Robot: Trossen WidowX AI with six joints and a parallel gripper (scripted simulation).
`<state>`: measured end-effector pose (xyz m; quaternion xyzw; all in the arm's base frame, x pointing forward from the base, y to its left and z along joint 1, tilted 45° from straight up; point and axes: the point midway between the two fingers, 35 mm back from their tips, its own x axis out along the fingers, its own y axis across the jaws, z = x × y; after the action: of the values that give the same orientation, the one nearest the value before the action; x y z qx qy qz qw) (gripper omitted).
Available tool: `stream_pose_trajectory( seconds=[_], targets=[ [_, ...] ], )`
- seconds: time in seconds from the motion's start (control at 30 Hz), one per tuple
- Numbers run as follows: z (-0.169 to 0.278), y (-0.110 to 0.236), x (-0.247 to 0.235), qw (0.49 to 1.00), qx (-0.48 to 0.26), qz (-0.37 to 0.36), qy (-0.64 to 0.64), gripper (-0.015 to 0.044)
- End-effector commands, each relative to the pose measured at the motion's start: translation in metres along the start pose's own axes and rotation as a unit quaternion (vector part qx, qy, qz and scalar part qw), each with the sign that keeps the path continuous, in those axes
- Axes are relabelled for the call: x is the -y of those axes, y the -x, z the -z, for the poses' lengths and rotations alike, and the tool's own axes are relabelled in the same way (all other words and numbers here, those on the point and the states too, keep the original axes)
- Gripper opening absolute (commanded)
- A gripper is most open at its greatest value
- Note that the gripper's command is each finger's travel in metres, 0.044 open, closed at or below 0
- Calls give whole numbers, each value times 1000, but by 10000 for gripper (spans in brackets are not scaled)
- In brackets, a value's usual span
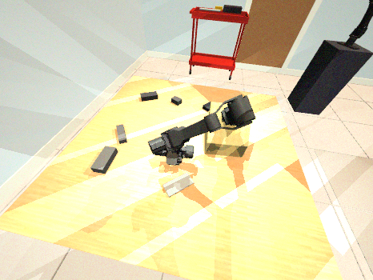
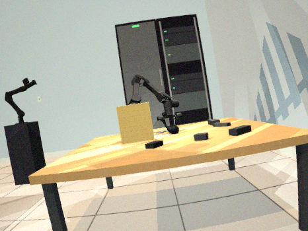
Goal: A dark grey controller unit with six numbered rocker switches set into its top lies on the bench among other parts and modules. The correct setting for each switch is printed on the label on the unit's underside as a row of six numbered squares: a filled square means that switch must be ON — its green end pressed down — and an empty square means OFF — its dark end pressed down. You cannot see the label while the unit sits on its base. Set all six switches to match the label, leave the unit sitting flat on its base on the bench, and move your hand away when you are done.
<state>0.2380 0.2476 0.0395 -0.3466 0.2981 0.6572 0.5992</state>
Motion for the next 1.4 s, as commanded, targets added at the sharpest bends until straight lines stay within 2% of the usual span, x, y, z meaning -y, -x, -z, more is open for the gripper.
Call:
stream_pose_trajectory(
  seconds=[0.0,1.37],
  targets=[
    [2,2,0,1000,1,-1,1,336],
    [24,27,0,999,40,-1,1,335]
  ],
)
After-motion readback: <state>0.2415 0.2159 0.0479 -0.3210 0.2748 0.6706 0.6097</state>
